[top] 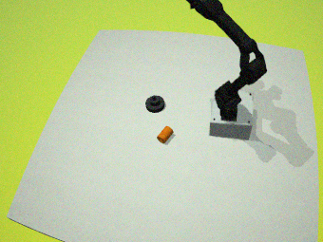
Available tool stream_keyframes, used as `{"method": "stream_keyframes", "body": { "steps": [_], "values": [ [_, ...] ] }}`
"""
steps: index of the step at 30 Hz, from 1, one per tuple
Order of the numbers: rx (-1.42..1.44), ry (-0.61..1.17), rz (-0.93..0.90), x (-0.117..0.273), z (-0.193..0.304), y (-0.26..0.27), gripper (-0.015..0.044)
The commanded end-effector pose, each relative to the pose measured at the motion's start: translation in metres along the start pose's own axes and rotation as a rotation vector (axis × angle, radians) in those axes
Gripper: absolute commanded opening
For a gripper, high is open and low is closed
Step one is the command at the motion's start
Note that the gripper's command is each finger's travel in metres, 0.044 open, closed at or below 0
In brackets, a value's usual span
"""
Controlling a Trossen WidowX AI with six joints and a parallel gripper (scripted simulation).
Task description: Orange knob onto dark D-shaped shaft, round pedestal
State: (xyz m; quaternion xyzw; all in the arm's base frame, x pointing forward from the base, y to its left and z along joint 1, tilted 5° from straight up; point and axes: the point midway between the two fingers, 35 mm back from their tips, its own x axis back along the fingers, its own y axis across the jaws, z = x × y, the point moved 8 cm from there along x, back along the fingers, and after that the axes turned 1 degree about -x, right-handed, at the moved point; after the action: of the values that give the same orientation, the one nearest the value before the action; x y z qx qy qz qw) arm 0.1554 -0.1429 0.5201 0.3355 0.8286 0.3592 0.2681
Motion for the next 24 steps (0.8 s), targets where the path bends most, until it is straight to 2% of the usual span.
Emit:
{"method": "stream_keyframes", "body": {
  "steps": [1, 6, 12, 18, 24],
  "values": [
    [0.196, 0.222, 0.029, -0.020, 0.056, -0.015, 0.0440],
    [0.442, 0.490, 0.006, -0.026, 0.127, -0.029, 0.0440],
    [0.759, 0.811, -0.099, -0.012, 0.211, -0.046, 0.0440],
    [1.098, 1.126, -0.291, 0.024, 0.288, -0.068, 0.0440],
    [1.434, 1.434, -0.591, 0.080, 0.351, -0.095, 0.0440]
  ]
}}
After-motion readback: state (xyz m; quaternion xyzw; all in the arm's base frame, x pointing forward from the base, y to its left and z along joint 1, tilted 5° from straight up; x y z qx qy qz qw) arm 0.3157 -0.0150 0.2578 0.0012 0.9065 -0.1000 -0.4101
